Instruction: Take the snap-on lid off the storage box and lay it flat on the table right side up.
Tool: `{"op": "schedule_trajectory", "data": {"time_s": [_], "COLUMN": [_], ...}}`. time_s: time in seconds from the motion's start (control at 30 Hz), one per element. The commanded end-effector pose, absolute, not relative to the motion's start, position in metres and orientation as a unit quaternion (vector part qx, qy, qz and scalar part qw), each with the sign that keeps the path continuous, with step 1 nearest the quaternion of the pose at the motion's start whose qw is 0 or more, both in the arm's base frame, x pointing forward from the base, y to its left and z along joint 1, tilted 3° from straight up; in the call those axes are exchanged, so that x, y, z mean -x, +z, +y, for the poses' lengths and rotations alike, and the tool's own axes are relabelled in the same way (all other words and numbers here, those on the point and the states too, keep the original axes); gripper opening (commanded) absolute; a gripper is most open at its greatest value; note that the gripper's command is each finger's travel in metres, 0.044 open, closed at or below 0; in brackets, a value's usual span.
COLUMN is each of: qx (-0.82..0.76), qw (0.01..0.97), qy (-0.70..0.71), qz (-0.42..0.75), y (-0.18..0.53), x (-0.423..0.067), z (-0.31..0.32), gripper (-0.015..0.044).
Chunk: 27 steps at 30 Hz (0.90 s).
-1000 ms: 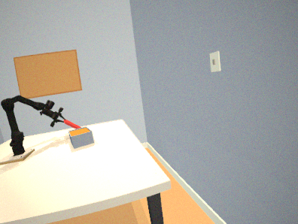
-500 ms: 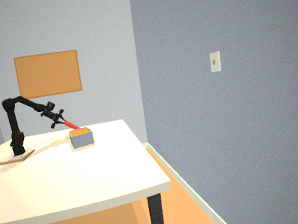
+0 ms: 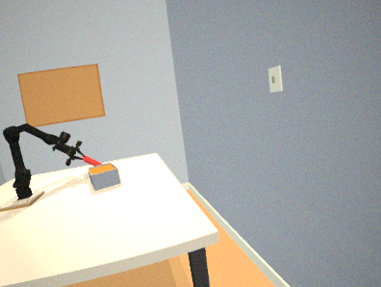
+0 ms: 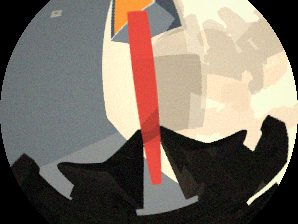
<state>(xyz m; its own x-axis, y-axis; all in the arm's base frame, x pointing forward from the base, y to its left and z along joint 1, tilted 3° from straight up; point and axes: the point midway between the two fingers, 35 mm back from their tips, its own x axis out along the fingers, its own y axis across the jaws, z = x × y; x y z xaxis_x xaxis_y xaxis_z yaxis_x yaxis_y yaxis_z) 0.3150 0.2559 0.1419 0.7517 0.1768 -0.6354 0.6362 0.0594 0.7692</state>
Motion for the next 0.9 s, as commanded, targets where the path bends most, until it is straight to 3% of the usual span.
{"op": "schedule_trajectory", "data": {"time_s": [0.0, 0.87], "qx": [-0.661, -0.661], "qw": [0.662, 0.662], "qy": [-0.179, -0.179], "qz": [0.305, 0.305], "y": [0.135, 0.114], "x": [-0.314, -0.314], "z": [0.254, 0.256], "gripper": [0.0, 0.0]}}
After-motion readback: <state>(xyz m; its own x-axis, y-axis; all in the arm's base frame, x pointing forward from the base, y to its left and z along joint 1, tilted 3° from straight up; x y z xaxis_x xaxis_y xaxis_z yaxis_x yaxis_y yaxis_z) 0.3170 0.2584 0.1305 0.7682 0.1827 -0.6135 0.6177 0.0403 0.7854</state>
